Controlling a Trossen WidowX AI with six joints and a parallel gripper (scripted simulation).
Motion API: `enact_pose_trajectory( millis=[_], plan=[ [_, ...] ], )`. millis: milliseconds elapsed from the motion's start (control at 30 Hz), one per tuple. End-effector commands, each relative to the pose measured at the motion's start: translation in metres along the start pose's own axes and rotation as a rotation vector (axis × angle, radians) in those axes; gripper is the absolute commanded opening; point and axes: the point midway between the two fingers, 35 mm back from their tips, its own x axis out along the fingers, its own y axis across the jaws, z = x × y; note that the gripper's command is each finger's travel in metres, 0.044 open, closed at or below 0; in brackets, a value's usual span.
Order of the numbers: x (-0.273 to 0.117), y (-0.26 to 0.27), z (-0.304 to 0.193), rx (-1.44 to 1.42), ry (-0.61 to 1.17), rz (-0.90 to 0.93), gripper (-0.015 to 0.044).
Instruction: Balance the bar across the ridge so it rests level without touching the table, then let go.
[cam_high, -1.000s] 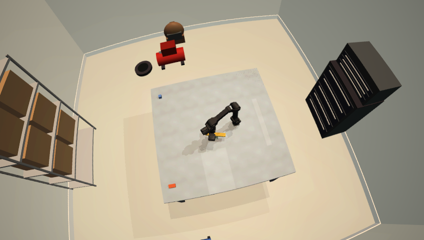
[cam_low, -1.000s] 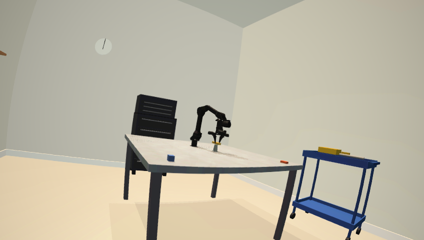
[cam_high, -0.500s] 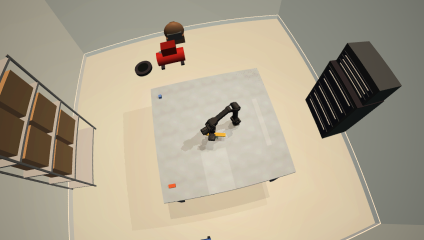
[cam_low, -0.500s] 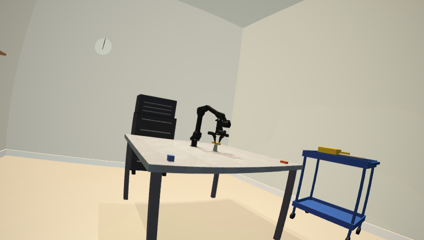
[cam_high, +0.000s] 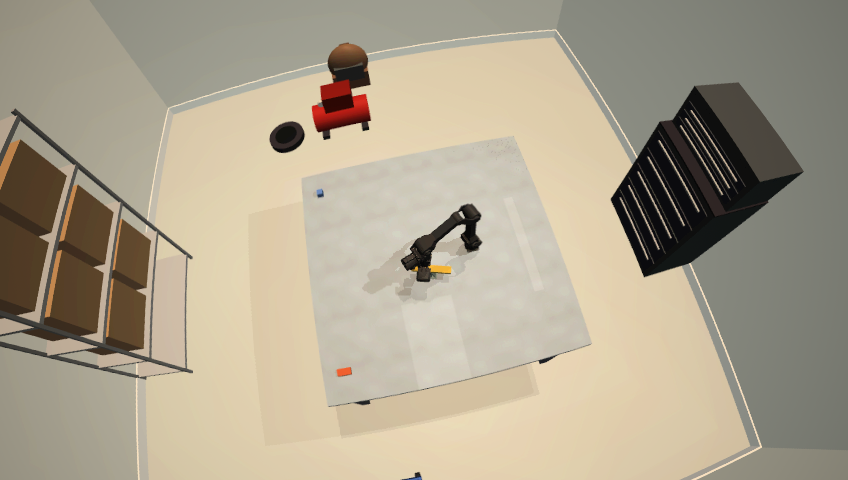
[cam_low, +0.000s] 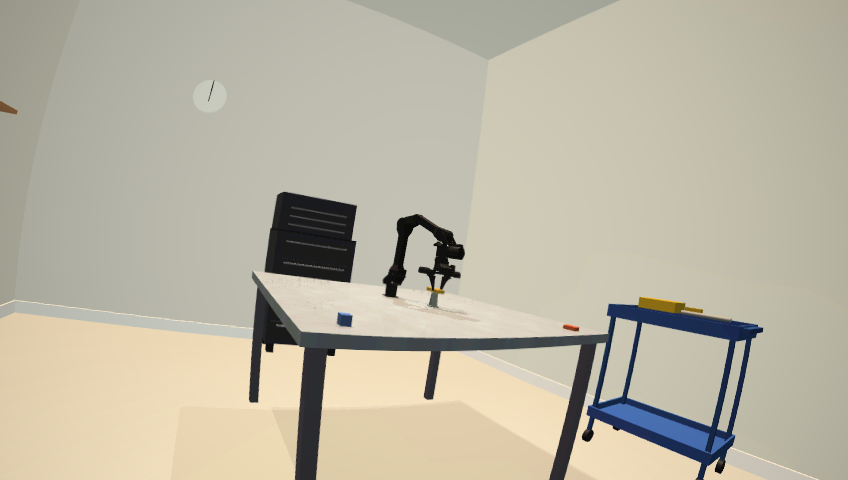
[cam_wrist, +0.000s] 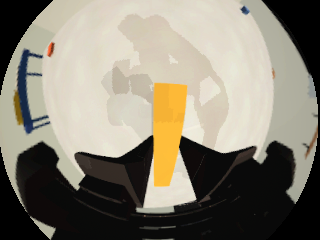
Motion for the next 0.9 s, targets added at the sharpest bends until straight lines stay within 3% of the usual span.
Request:
enact_pose_trajectory(
  millis=[0,867],
  plan=[
    [0.0005,0.0005,0.0,0.002,0.0,0.003,0.0],
    [0.0026,0.0005,-0.0001,0.002,0.0,0.003,0.0]
  ],
)
